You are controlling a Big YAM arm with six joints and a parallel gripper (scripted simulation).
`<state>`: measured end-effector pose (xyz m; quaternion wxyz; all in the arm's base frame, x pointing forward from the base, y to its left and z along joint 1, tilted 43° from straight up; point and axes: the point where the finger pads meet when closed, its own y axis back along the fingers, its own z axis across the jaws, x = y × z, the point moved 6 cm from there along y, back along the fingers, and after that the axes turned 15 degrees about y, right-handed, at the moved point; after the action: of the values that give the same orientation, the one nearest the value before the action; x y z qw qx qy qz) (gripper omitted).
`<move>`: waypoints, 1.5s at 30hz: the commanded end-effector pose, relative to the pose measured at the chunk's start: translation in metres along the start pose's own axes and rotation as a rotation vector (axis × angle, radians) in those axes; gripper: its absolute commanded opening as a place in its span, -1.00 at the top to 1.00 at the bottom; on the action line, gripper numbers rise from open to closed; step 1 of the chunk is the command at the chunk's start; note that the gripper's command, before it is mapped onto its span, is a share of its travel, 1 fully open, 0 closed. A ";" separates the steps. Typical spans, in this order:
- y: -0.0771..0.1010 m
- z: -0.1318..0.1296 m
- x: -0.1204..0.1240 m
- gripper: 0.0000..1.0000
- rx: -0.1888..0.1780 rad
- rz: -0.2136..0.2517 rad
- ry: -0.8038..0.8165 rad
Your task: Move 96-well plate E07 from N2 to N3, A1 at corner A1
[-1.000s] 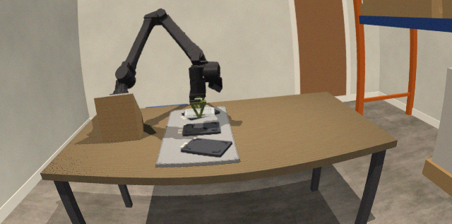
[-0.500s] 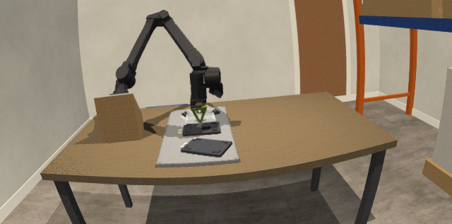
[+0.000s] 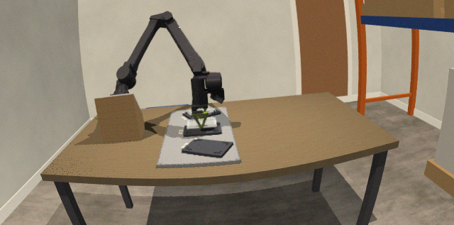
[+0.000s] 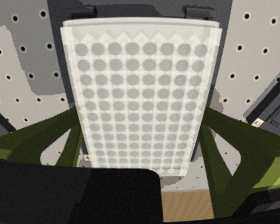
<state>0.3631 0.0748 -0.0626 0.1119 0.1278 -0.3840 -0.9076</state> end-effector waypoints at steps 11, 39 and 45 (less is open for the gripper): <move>0.003 -0.002 -0.010 1.00 0.011 -0.032 0.000; -0.006 -0.001 -0.004 1.00 0.006 -0.023 -0.012; -0.006 -0.002 -0.004 1.00 0.007 -0.026 -0.012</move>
<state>0.3624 0.0804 -0.0674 0.1077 0.1262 -0.3852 -0.9078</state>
